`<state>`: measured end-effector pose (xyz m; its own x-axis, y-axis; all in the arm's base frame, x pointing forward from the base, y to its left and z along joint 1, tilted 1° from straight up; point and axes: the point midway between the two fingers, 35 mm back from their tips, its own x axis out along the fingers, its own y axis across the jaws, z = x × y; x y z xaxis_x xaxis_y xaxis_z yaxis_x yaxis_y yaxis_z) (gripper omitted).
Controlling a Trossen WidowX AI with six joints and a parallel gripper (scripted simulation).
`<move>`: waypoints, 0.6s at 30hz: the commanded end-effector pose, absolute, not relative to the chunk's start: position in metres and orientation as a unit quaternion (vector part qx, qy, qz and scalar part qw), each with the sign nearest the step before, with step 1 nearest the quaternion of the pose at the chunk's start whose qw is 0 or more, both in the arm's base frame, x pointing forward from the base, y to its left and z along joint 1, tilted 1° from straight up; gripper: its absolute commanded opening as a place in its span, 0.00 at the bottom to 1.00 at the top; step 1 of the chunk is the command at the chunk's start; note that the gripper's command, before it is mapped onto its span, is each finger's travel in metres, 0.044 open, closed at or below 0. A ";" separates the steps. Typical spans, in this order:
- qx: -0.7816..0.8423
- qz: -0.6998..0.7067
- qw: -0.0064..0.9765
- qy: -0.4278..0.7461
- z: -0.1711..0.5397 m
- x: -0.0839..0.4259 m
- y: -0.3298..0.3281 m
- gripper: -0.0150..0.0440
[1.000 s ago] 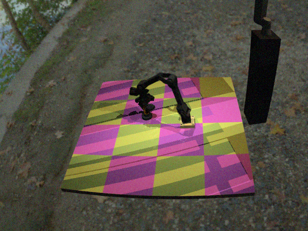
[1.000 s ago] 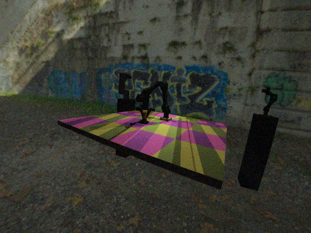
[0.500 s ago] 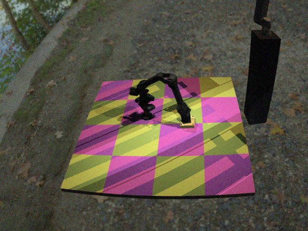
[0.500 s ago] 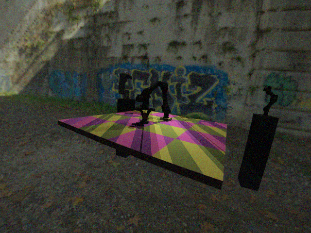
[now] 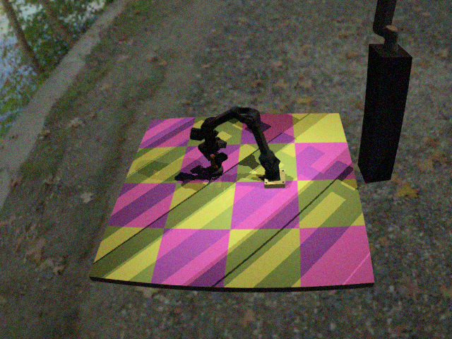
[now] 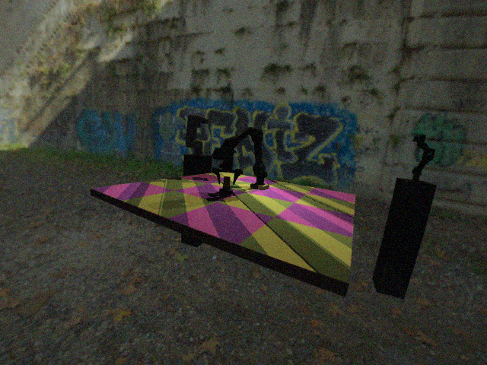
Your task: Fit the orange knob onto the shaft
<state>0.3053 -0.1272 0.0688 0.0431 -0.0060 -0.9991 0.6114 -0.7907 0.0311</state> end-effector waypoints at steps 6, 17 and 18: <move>0.683 -0.655 0.236 0.222 0.117 0.308 -0.129 1.00; 0.683 -0.655 0.236 0.222 0.165 0.305 -0.128 1.00; 0.683 -0.655 0.236 0.222 0.165 0.305 -0.128 1.00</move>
